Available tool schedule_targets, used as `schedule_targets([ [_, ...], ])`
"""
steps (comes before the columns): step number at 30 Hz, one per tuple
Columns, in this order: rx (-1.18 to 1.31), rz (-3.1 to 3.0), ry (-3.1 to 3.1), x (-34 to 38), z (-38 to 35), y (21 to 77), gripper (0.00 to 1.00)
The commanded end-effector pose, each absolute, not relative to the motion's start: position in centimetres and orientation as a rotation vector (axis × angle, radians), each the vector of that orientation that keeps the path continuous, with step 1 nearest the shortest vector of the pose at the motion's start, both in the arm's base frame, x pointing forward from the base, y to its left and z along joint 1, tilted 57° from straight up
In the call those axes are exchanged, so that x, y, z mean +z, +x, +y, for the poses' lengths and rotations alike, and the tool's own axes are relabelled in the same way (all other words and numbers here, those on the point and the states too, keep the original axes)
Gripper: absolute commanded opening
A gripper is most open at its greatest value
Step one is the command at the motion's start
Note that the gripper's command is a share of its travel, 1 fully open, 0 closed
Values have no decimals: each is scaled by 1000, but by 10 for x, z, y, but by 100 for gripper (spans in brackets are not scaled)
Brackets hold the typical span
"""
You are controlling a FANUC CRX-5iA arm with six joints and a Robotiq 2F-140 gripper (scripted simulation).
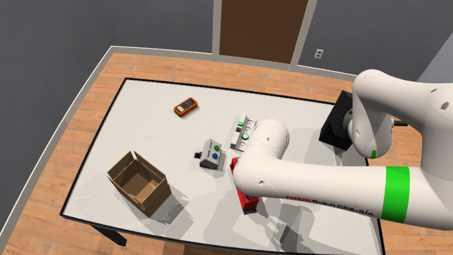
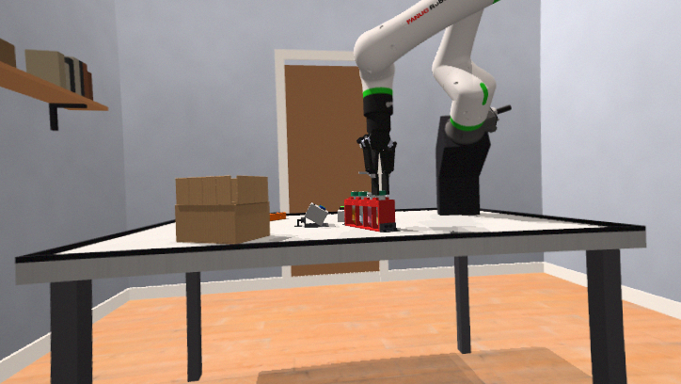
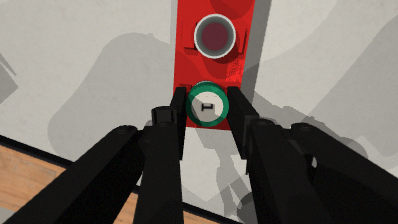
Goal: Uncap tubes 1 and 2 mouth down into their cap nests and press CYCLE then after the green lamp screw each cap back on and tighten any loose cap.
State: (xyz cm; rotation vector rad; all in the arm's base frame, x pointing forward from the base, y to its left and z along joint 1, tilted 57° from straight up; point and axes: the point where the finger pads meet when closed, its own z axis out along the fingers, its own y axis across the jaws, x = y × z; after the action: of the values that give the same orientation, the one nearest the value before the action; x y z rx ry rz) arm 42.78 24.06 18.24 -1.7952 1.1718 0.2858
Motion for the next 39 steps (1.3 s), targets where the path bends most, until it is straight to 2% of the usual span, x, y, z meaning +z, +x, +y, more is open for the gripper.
schedule_targets([
  [1, 342, 1275, -1743, 183, 240, 428, 30],
  [13, 561, 1611, -1490, 183, 240, 428, 30],
  [18, 561, 1611, -1490, 183, 240, 428, 30],
  [19, 561, 1611, -1490, 182, 241, 429, 41],
  [32, 539, 1578, -1519, 182, 241, 428, 41],
  [39, 379, 1335, -1704, 183, 240, 428, 41],
])
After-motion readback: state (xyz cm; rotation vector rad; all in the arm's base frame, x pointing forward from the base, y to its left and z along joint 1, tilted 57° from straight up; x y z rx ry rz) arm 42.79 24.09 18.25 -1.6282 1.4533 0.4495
